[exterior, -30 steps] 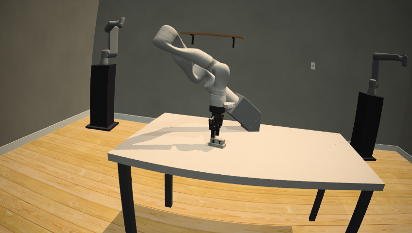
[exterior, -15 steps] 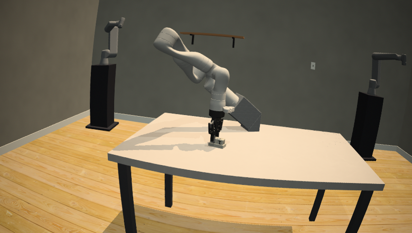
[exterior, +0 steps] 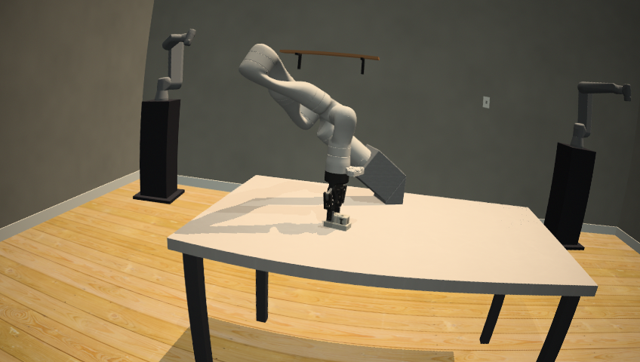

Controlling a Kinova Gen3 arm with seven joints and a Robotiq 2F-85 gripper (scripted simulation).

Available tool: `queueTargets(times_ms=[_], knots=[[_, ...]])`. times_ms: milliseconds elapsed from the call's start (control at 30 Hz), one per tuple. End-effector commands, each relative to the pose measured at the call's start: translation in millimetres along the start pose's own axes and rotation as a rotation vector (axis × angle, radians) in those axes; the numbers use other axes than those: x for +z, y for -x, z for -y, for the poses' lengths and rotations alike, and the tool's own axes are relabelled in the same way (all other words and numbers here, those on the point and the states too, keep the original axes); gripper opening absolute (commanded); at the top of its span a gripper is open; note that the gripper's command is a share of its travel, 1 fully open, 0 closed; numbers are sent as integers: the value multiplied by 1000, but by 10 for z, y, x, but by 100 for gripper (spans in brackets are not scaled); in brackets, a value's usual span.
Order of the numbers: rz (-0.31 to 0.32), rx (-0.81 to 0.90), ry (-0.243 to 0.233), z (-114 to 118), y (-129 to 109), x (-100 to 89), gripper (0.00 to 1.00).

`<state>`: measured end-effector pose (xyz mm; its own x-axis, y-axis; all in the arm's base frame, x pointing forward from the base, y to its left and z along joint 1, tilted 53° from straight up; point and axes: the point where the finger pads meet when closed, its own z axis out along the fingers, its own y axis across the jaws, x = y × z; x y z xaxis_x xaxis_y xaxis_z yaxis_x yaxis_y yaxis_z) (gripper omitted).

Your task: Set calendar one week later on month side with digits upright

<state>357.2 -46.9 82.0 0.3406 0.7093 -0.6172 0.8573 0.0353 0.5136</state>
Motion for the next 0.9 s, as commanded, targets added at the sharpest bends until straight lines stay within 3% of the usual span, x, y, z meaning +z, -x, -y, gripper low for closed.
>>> queueTargets(times_ms=[0,767,800,867], knots=[[-1,0,1,-2,-4,-4,48],[-1,0,1,-2,-4,-4,48],[-1,0,1,-2,-4,-4,28],[-1,0,1,-2,-4,-4,28]])
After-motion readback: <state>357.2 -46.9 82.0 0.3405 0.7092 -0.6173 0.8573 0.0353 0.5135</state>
